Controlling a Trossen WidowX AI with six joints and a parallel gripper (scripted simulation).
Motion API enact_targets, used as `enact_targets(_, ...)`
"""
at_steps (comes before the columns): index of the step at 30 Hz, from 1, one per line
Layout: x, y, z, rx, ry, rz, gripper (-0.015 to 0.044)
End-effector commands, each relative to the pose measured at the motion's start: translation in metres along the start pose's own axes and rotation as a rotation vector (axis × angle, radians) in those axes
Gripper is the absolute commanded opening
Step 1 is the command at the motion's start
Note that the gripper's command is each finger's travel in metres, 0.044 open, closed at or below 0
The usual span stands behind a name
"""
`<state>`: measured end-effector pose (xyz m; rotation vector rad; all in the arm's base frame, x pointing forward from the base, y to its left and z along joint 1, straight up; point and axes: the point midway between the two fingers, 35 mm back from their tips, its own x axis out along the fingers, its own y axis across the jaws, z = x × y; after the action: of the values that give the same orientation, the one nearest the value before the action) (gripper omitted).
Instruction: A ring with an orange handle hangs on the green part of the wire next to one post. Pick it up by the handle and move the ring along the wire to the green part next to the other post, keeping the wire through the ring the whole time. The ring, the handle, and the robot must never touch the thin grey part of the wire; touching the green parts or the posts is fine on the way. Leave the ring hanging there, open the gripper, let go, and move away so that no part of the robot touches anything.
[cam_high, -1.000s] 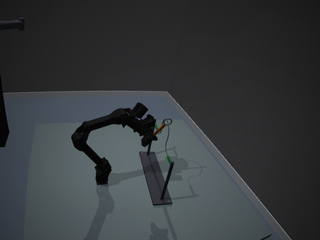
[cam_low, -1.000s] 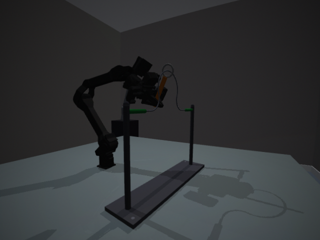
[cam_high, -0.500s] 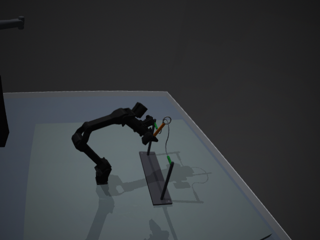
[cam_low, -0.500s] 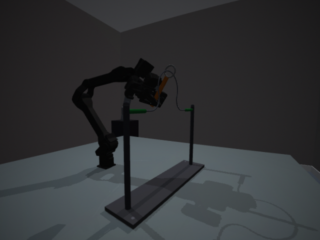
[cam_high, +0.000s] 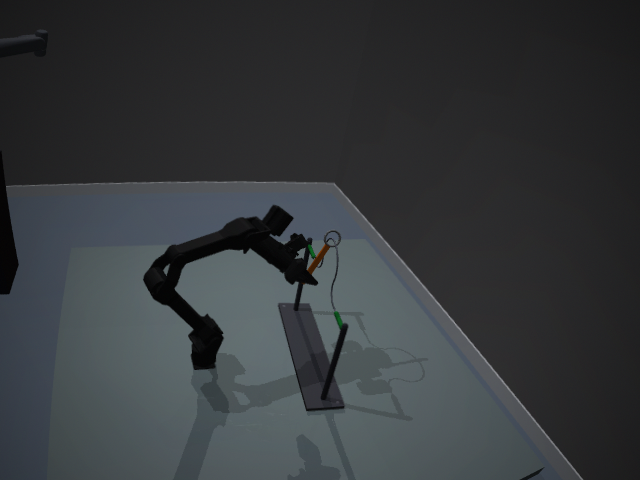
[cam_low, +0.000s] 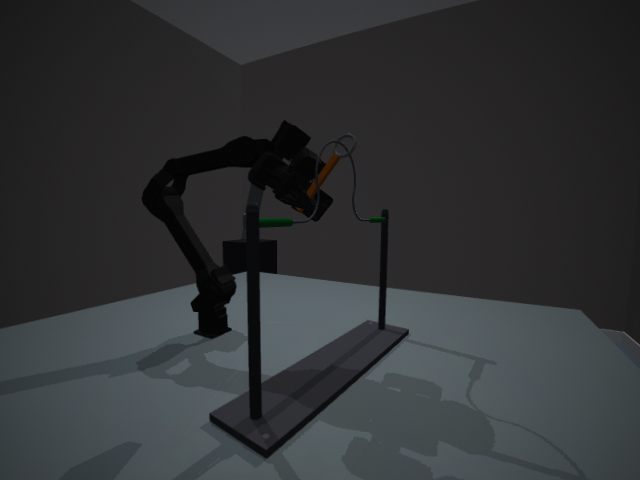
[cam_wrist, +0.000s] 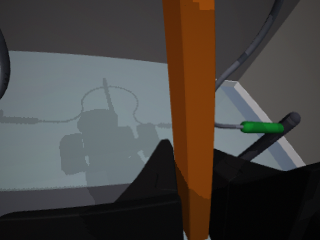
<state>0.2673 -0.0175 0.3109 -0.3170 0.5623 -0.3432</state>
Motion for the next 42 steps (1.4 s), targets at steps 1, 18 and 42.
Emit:
enact_targets(1, 0.001, -0.003, -0.001, -0.055, -0.006, -0.037, -0.0150)
enact_targets(18, 0.001, -0.014, 0.001, -0.283, -0.038, -0.186, -0.0150)
enact_targets(42, -0.002, -0.029, 0.008, -0.608, -0.082, -0.396, -0.0150)
